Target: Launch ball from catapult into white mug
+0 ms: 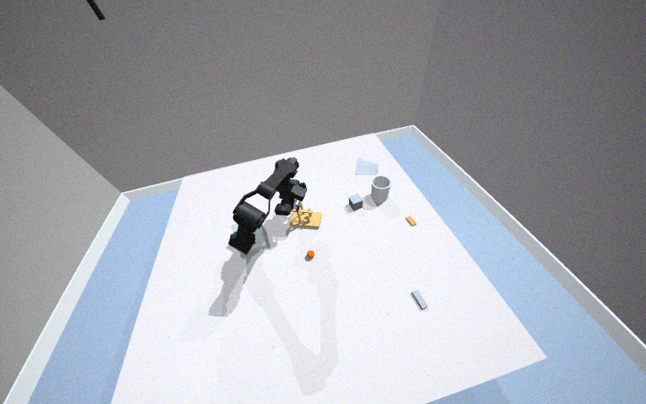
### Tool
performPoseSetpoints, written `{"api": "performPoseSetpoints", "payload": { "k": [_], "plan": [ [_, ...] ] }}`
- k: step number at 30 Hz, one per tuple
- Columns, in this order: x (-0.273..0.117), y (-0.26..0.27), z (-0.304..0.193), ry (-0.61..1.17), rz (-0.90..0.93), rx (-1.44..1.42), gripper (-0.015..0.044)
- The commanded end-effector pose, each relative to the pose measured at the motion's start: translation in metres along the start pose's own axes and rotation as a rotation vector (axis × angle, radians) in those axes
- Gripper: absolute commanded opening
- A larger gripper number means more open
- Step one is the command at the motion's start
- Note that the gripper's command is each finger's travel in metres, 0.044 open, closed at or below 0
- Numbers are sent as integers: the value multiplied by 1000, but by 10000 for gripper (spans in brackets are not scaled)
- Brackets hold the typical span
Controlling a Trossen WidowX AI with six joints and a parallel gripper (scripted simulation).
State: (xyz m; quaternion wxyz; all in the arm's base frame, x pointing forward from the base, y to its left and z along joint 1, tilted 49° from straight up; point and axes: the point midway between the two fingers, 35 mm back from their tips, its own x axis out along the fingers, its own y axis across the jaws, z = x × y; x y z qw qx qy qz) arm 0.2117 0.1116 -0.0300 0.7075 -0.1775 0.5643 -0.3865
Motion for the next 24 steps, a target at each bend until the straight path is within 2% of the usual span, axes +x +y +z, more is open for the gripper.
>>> {"api": "performPoseSetpoints", "payload": {
  "k": [1, 17, 24],
  "plan": [
    [8, -1, -4, 10, -7, -8, 0],
    [31, -1, -6, 10, -5, -8, 0],
    [23, 1, -2, -4, 6, 2, 0]
  ]
}}
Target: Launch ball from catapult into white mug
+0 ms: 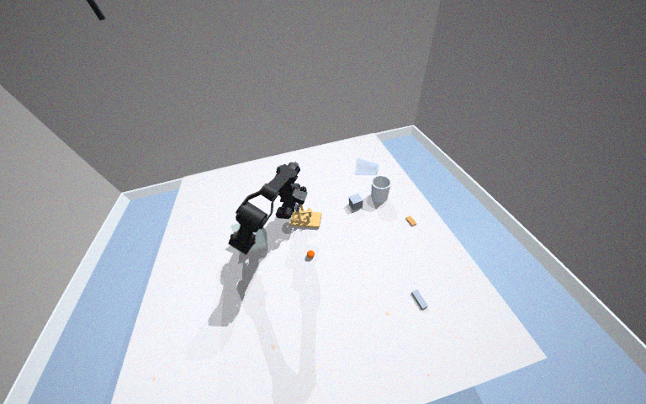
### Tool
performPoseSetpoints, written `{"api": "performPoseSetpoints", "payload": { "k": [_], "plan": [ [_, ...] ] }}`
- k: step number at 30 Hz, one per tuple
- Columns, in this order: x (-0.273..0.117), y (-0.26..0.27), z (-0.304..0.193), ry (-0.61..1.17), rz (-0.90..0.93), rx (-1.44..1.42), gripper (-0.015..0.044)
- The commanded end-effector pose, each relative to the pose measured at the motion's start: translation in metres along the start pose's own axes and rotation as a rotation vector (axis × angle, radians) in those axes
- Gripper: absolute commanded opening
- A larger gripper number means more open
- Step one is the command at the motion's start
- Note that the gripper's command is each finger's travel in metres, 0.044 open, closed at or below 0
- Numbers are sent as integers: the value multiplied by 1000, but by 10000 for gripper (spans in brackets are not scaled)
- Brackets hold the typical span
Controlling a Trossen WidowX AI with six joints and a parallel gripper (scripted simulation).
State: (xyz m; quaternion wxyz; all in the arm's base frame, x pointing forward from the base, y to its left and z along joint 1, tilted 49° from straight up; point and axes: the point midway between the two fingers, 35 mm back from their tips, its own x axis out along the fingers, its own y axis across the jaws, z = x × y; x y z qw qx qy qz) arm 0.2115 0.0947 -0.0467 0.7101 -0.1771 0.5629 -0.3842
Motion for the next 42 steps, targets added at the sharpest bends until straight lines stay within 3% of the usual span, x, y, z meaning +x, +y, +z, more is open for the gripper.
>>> {"api": "performPoseSetpoints", "payload": {
  "k": [1, 2, 8, 14, 19, 23, 24, 32, 39, 42],
  "plan": [
    [0, 0, 0, 1, 0, 2, 0],
    [0, 0, 0, 1, 0, 2, 0],
    [-39, -6, -34, 17, -10, -8, 157],
    [-30, -5, -27, 17, -17, -12, 315],
    [-92, -2, -27, 15, -11, -15, 440],
    [-128, -8, -31, 13, -10, -17, 440],
    [-110, -3, -26, 9, -7, -18, 440],
    [-79, -5, 85, 14, -11, -5, 440],
    [-76, -6, 88, 14, -12, -5, 440],
    [-48, -5, 88, 13, -12, -5, 440]
  ]
}}
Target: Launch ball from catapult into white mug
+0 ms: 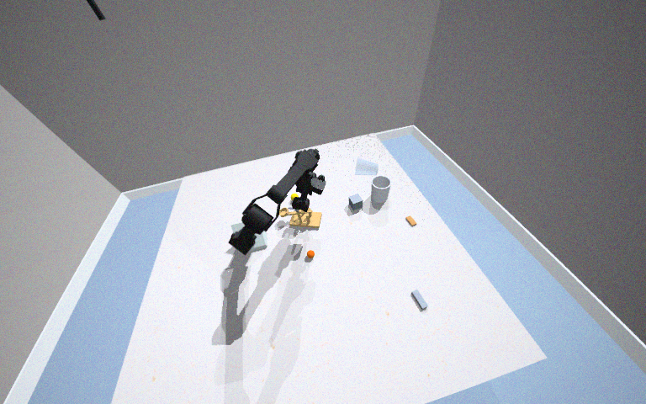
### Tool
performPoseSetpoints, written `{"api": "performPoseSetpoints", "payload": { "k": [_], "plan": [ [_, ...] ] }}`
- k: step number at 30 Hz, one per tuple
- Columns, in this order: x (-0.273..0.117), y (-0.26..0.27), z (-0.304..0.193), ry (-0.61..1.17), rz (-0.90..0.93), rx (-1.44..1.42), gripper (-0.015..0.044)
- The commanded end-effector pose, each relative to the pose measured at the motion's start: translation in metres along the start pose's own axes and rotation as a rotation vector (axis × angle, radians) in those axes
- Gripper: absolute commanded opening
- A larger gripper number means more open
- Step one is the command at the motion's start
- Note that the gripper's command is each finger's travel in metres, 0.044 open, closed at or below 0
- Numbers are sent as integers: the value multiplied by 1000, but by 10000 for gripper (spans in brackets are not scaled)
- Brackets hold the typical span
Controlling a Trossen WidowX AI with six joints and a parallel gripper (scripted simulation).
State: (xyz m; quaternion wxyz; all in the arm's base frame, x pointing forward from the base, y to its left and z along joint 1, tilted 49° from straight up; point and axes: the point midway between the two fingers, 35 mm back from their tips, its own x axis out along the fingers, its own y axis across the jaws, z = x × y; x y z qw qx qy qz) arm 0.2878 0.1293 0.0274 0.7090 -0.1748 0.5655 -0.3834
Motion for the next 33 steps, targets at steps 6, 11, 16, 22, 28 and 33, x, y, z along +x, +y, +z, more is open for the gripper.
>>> {"api": "performPoseSetpoints", "payload": {
  "k": [6, 11, 16, 22, 28, 33],
  "plan": [
    [39, -5, -1, 7, -17, -4, 440],
    [45, -4, 0, 7, -17, -4, 440],
    [54, -4, 0, 6, -16, -4, 440],
    [63, -4, 0, 6, -16, -4, 440],
    [73, -4, -1, 6, -17, -4, 440],
    [81, -5, -1, 6, -18, -4, 440]
  ]
}}
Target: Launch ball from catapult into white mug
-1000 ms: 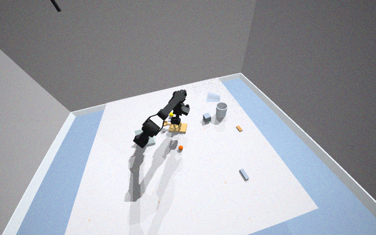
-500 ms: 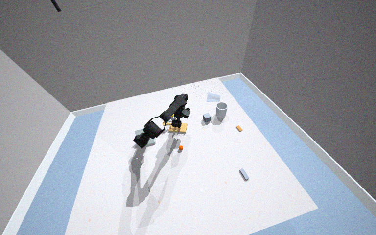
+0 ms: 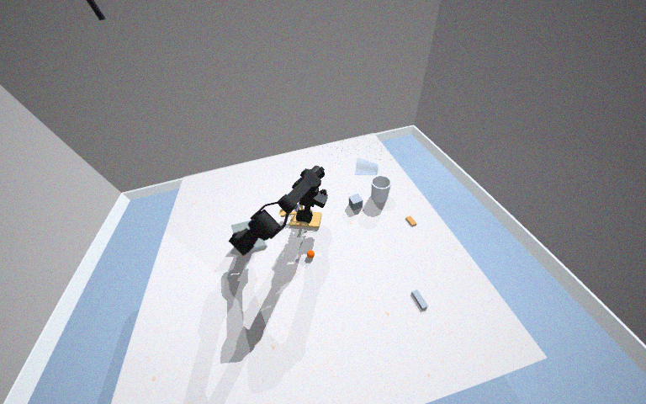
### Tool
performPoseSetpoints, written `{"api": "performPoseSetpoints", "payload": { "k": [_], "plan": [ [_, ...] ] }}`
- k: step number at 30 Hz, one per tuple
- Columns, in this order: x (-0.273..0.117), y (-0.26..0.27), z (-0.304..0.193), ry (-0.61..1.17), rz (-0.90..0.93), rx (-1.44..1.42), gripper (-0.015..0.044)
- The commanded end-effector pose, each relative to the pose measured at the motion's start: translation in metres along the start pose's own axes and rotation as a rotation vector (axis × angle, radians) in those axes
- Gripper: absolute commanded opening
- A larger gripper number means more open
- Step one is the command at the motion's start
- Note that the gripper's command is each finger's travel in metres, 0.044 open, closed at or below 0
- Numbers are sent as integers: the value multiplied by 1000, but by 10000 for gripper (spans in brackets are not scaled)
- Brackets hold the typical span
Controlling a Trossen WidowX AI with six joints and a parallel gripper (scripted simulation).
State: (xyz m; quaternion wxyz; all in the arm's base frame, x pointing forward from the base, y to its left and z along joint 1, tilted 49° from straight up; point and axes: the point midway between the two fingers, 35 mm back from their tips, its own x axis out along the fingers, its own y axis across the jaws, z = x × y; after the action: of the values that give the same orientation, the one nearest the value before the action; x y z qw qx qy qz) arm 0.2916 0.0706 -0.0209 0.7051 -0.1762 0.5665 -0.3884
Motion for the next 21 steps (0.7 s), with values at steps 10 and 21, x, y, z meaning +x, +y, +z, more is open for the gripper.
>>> {"api": "performPoseSetpoints", "payload": {
  "k": [10, 21],
  "plan": [
    [12, -1, -1, 1, -2, 0, 387],
    [12, -1, -1, 1, -2, 0, 157]
  ]
}}
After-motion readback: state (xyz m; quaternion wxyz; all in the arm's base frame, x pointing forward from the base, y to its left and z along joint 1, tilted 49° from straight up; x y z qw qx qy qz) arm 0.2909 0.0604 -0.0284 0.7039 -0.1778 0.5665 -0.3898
